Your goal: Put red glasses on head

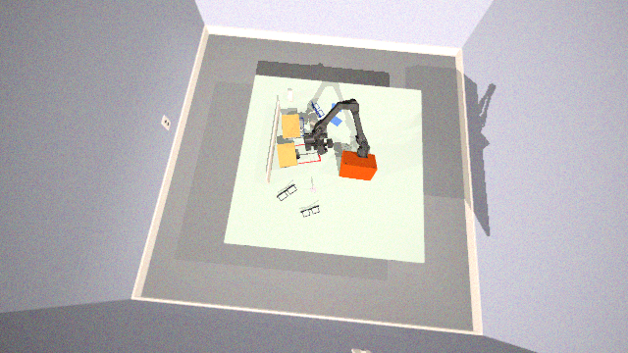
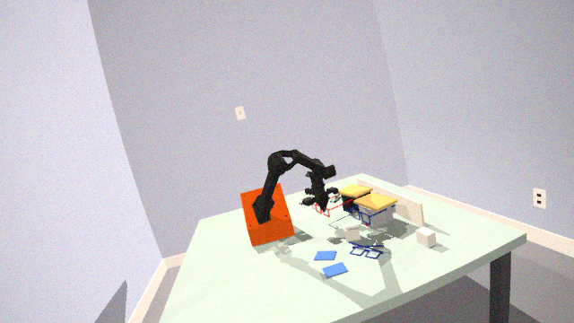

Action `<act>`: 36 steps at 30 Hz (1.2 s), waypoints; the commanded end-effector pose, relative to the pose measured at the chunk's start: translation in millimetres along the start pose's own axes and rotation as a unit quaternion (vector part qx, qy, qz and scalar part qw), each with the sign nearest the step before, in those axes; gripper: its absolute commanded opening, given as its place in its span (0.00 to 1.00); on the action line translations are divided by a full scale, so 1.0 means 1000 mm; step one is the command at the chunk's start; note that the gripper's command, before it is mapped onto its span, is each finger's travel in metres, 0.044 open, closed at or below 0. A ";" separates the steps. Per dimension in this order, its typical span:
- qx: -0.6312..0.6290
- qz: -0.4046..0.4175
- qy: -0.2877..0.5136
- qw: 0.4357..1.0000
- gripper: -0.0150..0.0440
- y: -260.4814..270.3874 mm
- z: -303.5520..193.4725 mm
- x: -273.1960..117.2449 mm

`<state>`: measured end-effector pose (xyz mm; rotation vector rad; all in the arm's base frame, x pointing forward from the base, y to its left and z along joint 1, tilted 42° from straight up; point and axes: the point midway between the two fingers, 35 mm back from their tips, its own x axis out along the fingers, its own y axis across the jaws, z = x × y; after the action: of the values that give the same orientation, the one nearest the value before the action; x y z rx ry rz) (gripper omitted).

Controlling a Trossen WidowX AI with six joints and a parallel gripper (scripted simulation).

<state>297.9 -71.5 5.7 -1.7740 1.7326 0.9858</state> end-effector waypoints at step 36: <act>-0.001 0.000 0.002 1.000 0.25 -0.059 -0.001 0.002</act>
<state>350.1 -68.0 -3.0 -1.7737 1.7314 0.9828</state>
